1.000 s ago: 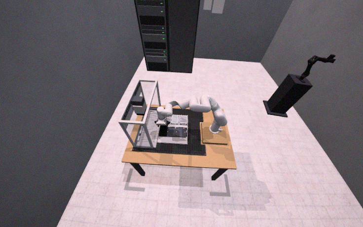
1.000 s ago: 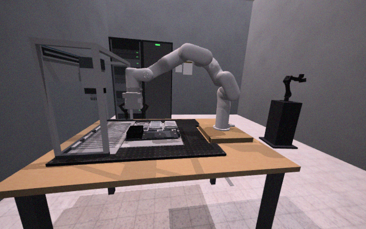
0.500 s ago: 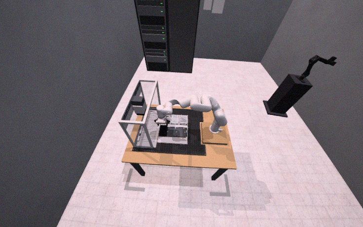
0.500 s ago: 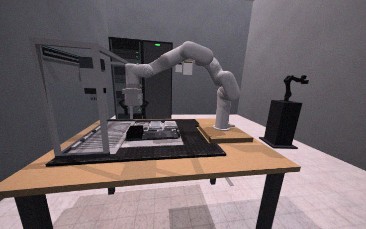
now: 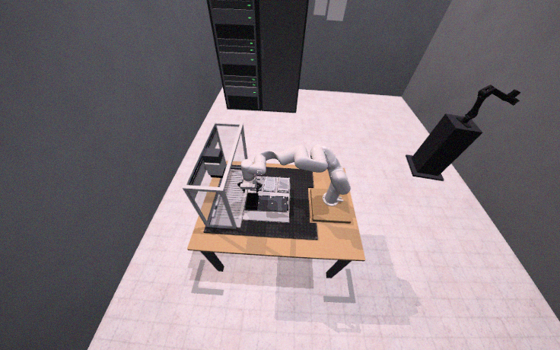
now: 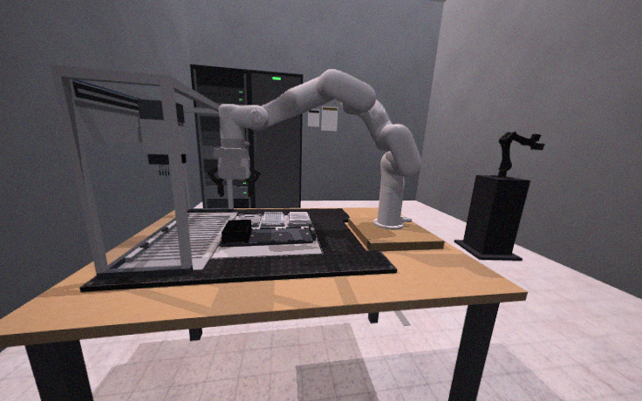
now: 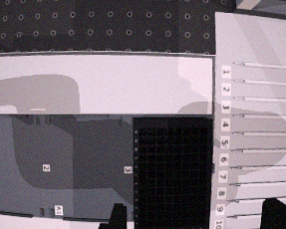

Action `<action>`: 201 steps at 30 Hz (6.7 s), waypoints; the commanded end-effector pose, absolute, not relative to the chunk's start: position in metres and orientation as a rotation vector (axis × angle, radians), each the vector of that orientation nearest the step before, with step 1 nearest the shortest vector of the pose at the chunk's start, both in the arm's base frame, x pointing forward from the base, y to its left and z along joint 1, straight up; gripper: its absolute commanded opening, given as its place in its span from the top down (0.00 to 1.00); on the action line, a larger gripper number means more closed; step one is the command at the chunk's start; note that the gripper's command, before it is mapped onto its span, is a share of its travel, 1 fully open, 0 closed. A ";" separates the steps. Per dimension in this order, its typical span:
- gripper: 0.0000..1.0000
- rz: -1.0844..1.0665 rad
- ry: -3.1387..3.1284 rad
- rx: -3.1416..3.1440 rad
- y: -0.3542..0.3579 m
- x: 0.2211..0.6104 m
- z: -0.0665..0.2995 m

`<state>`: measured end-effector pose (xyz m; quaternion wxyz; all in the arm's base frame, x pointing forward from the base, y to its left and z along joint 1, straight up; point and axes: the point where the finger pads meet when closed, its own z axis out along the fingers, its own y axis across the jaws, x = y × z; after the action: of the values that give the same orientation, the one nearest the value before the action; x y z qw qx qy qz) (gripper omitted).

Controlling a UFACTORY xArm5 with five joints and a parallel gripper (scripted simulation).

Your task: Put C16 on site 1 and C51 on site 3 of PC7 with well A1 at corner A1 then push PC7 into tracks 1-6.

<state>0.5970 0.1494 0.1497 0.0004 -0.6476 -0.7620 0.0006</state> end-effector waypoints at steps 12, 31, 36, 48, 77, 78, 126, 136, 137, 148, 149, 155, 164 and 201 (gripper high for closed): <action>0.00 -0.001 -2.343 -2.098 0.135 0.584 0.151; 0.00 -0.001 -2.343 -2.099 0.077 0.529 0.143; 0.00 0.000 -2.343 -2.099 0.059 0.512 0.140; 0.00 0.000 -2.343 -2.099 0.023 0.478 0.136; 0.00 0.002 -2.343 -2.099 -0.068 0.391 0.123; 0.00 0.002 -2.343 -2.099 -0.068 0.391 0.123; 0.00 0.002 -2.343 -2.099 -0.068 0.391 0.070; 0.00 0.002 -2.343 -2.099 -0.068 0.391 0.057; 0.00 0.002 -2.343 -2.099 -0.068 0.391 0.055; 0.00 0.002 -2.343 -2.099 -0.068 0.391 0.038; 0.00 0.002 -2.343 -2.099 -0.068 0.391 0.038; 0.00 0.002 -2.343 -2.099 -0.068 0.391 0.031; 0.00 0.002 -2.343 -2.099 -0.068 0.391 0.031; 0.00 0.002 -2.343 -2.099 -0.068 0.391 0.011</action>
<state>0.3895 -0.0679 0.0115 0.0005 -0.6672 -0.7449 0.0003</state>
